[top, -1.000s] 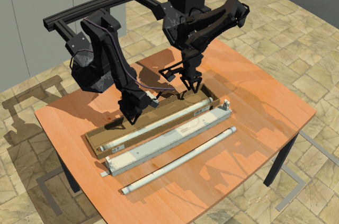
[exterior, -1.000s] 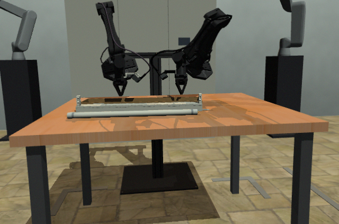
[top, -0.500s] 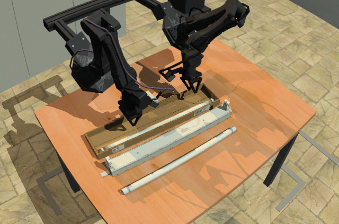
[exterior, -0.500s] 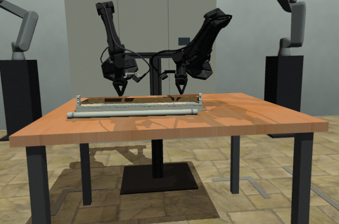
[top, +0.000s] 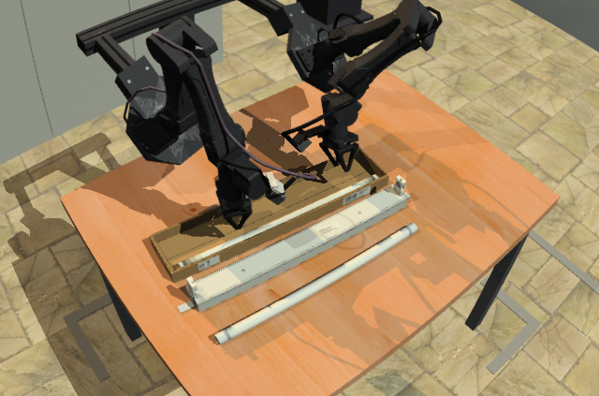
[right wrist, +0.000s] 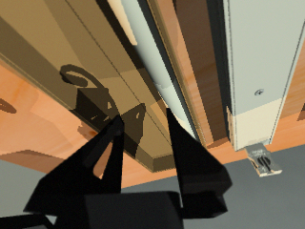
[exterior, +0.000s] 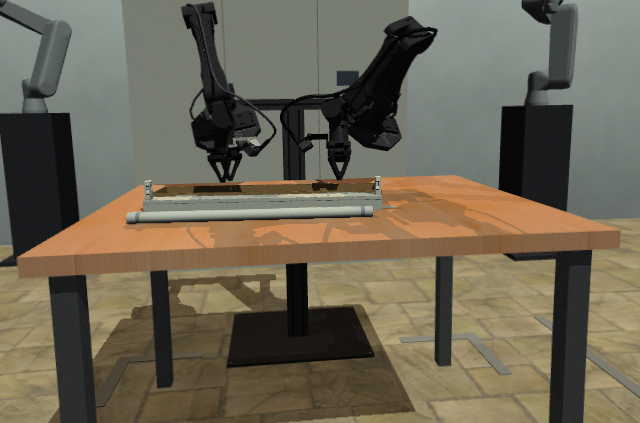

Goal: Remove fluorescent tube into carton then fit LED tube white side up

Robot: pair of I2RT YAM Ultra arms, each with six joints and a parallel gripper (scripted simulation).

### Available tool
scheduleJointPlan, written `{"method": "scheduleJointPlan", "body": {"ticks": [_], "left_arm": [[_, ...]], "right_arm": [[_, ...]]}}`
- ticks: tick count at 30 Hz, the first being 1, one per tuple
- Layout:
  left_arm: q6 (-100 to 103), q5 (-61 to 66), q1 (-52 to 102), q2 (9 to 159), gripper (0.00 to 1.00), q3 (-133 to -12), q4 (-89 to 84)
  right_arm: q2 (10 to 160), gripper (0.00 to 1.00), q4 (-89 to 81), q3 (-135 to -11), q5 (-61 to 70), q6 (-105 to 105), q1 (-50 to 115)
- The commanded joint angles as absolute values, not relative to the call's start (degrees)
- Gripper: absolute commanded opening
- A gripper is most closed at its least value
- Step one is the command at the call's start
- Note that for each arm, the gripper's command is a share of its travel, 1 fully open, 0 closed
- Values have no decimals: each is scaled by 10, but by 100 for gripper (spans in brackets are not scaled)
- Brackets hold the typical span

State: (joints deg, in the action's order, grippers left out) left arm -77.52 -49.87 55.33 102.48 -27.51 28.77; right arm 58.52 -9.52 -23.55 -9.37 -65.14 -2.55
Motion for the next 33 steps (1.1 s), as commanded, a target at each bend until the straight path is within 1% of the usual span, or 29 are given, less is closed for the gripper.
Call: {"method": "scheduleJointPlan", "body": {"ticks": [1,4,6,8,21,25,28,33], "left_arm": [[-786,-487,551,1041,49,-323,248],[-787,-483,541,1056,49,-368,218],[-775,-485,548,1062,49,-376,211],[-775,-485,548,1062,49,-376,211],[-789,-475,527,1105,49,-514,123],[-783,-474,523,1110,49,-530,114],[-794,-474,541,1115,49,-551,106],[-798,-470,517,1126,49,-592,85]], "right_arm": [[606,49,-106,-274,-68,-517,-41],[625,49,-112,-306,-65,-441,-51],[634,49,-122,-315,-60,-391,-56],[634,49,-122,-315,-60,-391,-56],[697,49,-156,-427,-30,-45,-99],[705,49,-163,-442,-28,-13,-104],[716,49,-171,-463,-24,38,-111],[730,49,-170,-495,-15,136,-125]]}}
